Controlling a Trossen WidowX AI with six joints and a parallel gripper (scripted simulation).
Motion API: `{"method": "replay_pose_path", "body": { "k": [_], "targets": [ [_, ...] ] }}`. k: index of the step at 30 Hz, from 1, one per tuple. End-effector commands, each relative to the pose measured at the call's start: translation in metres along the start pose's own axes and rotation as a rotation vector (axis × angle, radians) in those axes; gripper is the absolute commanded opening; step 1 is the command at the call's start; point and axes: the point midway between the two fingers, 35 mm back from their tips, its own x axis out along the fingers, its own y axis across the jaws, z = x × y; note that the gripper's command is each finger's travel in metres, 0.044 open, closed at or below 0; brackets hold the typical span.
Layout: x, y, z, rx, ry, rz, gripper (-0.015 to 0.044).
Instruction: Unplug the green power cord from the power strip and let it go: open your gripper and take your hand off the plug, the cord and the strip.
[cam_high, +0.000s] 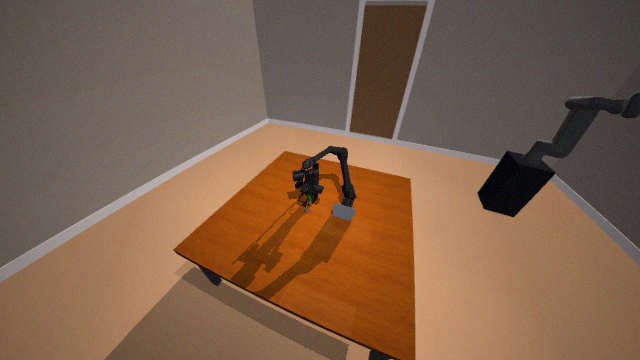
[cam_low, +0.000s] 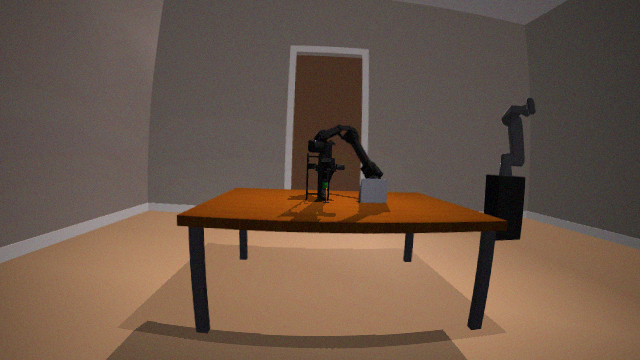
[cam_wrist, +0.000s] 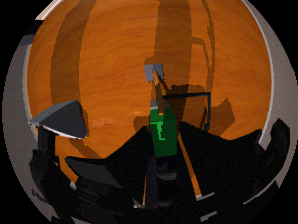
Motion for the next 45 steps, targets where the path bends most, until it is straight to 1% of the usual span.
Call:
{"method": "replay_pose_path", "body": {
  "k": [1,2,6,14,45],
  "targets": [
    [0.004,0.0,-0.001,-0.003,0.003,0.0,0.016],
    [0.004,0.0,-0.001,-0.003,0.003,0.0,0.016],
    [0.002,0.0,0.0,0.0,0.0,0.001,0.0055],
    [0.002,0.0,0.0,0.0,0.0,0.001,0.0002],
    [-0.003,-0.001,0.046,-0.002,-0.004,-0.001,0.0]
  ]
}}
